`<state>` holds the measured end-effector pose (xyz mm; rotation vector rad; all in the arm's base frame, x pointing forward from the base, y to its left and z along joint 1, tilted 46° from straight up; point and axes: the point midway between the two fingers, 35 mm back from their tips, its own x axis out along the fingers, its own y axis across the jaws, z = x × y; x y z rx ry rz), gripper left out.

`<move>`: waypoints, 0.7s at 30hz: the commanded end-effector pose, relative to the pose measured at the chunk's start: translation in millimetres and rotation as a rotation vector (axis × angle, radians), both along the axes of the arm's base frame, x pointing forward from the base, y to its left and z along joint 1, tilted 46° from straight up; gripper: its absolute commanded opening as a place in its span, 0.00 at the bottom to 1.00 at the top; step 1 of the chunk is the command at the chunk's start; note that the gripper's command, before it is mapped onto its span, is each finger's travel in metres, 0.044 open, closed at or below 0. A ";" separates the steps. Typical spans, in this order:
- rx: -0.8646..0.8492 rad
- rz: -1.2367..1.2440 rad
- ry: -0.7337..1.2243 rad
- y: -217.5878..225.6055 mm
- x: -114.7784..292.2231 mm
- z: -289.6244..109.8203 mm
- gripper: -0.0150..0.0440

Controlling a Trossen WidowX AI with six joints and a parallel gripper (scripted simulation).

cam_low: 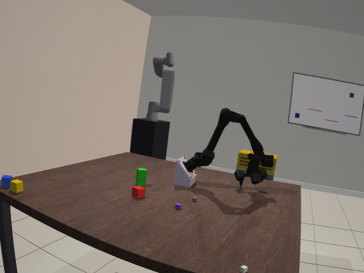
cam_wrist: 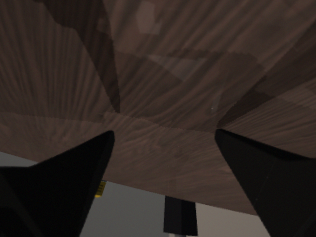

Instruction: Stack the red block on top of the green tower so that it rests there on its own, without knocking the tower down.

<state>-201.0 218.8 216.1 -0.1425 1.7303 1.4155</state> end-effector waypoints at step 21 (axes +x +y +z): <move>0.291 -0.431 -0.067 101.5 149.1 58.4 1.00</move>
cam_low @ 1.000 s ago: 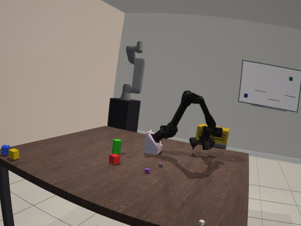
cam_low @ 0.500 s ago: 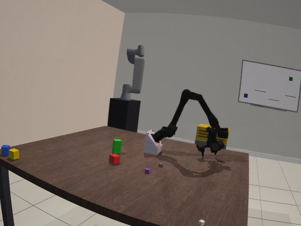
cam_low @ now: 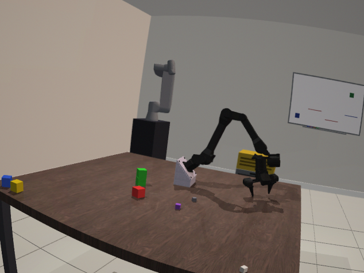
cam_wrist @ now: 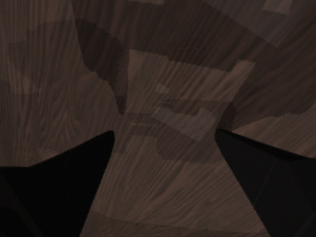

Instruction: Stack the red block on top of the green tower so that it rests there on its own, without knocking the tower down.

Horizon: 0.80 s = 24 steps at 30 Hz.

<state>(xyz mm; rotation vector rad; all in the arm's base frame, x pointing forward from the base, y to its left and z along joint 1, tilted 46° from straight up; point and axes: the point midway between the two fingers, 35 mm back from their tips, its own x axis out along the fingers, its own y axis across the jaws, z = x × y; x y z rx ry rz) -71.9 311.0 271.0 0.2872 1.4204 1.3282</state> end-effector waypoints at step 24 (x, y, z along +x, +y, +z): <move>-0.129 -0.459 -0.121 23.9 184.4 -28.7 1.00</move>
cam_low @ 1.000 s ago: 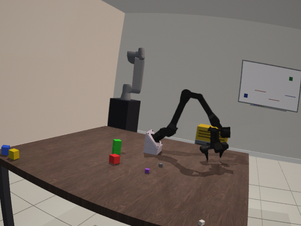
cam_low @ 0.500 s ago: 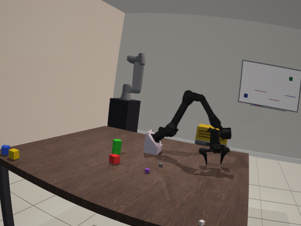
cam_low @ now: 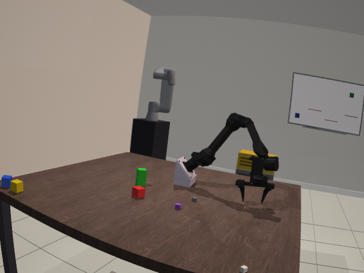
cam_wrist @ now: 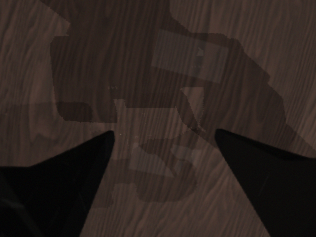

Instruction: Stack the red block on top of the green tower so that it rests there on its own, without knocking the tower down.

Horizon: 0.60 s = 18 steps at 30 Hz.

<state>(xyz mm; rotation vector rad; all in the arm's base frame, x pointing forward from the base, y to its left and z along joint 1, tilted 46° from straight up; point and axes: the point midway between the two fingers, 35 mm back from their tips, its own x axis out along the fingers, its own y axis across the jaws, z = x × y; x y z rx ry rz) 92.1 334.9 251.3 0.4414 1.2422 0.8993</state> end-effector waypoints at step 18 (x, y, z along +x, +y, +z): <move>-0.328 -0.095 0.020 -46.4 170.1 -90.3 1.00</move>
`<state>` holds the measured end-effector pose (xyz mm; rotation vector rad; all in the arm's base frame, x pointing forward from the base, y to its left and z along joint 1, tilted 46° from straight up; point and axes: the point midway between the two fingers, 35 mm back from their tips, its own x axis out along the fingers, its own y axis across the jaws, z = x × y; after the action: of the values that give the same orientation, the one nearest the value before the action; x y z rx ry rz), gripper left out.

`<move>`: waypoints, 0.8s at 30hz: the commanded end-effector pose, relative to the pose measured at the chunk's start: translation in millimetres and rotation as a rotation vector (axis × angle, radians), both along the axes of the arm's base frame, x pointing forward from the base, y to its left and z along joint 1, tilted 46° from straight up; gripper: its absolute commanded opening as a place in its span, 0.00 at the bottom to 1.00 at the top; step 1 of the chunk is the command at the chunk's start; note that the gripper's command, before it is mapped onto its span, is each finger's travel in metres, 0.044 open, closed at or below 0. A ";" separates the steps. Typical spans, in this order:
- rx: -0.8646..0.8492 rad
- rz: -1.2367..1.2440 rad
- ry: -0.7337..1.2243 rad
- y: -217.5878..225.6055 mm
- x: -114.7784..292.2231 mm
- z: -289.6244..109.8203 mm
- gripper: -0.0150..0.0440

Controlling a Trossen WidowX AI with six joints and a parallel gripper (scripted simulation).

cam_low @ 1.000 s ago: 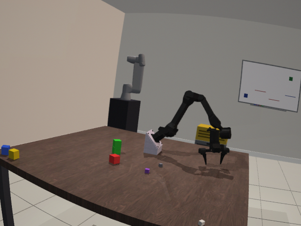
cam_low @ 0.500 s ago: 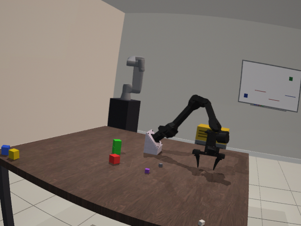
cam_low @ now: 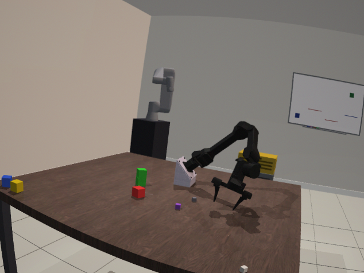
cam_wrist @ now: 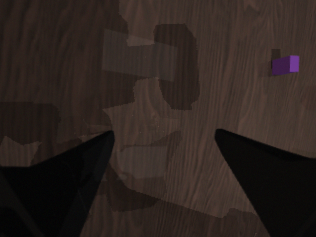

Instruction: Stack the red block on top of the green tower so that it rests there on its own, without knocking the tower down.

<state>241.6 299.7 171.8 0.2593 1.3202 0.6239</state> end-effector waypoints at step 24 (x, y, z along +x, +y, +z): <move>-0.110 -0.141 0.360 -170.6 148.8 -131.5 1.00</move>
<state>381.8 150.6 52.0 0.3538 1.6340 0.3925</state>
